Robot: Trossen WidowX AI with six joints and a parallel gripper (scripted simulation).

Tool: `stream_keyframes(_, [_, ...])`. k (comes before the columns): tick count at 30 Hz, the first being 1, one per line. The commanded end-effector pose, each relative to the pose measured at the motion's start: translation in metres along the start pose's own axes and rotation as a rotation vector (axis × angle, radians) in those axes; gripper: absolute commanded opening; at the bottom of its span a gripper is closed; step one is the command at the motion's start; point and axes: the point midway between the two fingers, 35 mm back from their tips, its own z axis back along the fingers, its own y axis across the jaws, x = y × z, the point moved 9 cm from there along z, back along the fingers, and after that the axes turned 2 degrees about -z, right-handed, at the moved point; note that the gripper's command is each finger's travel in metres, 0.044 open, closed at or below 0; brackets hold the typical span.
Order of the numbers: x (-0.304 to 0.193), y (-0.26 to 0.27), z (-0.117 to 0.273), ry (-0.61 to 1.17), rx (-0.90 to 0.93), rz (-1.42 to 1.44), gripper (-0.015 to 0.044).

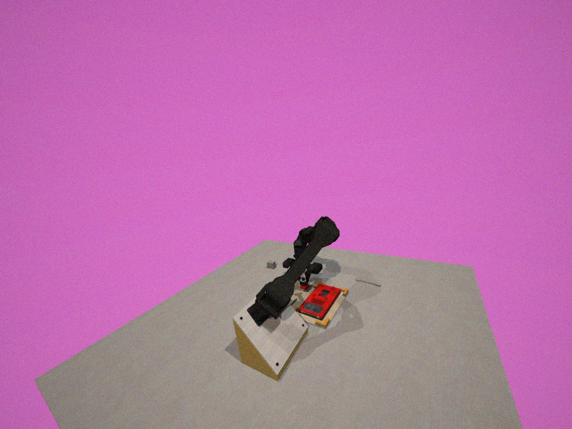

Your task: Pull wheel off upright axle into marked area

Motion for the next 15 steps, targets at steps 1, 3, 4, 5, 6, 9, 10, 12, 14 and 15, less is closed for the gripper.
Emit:
stream_keyframes(1, [0.0001, 0.0007, 0.0034, -0.002, 0.003, -0.003, 0.0000])
stream_keyframes(3, [0.0001, 0.0007, 0.0040, -0.002, 0.003, -0.003, 0.0000])
stream_keyframes(4, [0.0001, 0.0007, 0.0044, -0.002, 0.003, -0.002, 0.0000])
stream_keyframes(5, [0.0001, 0.0007, 0.0047, -0.002, 0.003, -0.002, 0.0000])
stream_keyframes(6, [0.0001, 0.0007, 0.0050, -0.002, 0.003, -0.002, 0.0000])
stream_keyframes(9, [0.0001, 0.0007, 0.0060, -0.003, 0.003, -0.002, 0.0000])
stream_keyframes(10, [0.0001, 0.0007, 0.0063, -0.003, 0.003, -0.002, 0.0000])
stream_keyframes(12, [0.0001, 0.0008, 0.0070, -0.003, 0.003, -0.002, 0.0000])
stream_keyframes(14, [0.0001, 0.0008, 0.0076, -0.003, 0.003, -0.002, 0.0000])
stream_keyframes(15, [0.0001, 0.0008, 0.0080, -0.003, 0.003, -0.002, 0.0000])
